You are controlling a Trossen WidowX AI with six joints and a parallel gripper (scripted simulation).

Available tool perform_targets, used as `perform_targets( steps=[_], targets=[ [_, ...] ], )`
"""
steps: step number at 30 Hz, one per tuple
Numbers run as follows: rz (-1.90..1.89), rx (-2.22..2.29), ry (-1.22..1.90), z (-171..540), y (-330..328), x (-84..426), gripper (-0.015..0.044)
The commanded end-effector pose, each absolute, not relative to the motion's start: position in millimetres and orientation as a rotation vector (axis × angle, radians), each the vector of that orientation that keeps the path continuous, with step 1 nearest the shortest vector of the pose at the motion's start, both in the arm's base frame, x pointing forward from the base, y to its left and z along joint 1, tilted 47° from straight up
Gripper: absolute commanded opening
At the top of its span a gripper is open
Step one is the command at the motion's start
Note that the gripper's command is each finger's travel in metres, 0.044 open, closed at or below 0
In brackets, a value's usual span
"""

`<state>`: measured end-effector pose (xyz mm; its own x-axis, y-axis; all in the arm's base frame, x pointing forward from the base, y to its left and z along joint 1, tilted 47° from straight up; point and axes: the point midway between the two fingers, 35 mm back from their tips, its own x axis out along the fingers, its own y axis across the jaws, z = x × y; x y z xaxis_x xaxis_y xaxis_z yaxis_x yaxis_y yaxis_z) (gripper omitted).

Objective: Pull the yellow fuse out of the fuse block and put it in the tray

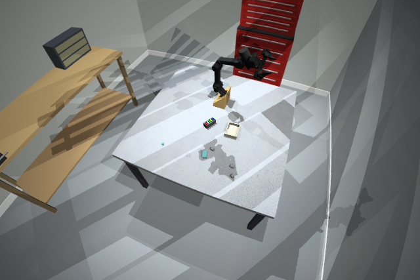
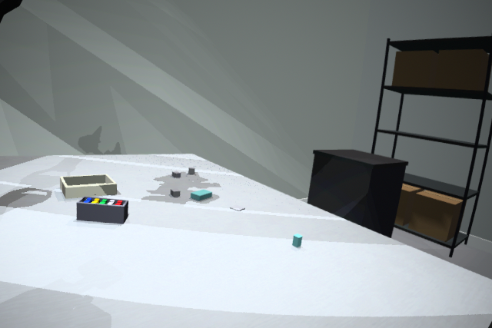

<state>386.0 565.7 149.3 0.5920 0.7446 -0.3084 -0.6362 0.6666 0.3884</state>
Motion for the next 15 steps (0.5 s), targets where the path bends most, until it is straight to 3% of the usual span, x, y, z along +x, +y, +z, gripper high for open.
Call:
perform_targets(
  steps=[1,13,15],
  targets=[
    [0.806,0.242,0.475,148.0,563.6,387.7,0.0374],
    [0.431,-0.179,0.66,69.6,396.2,463.3,0.0061],
    [0.372,-0.255,0.707,57.6,362.6,468.5,0.0061]
  ],
)
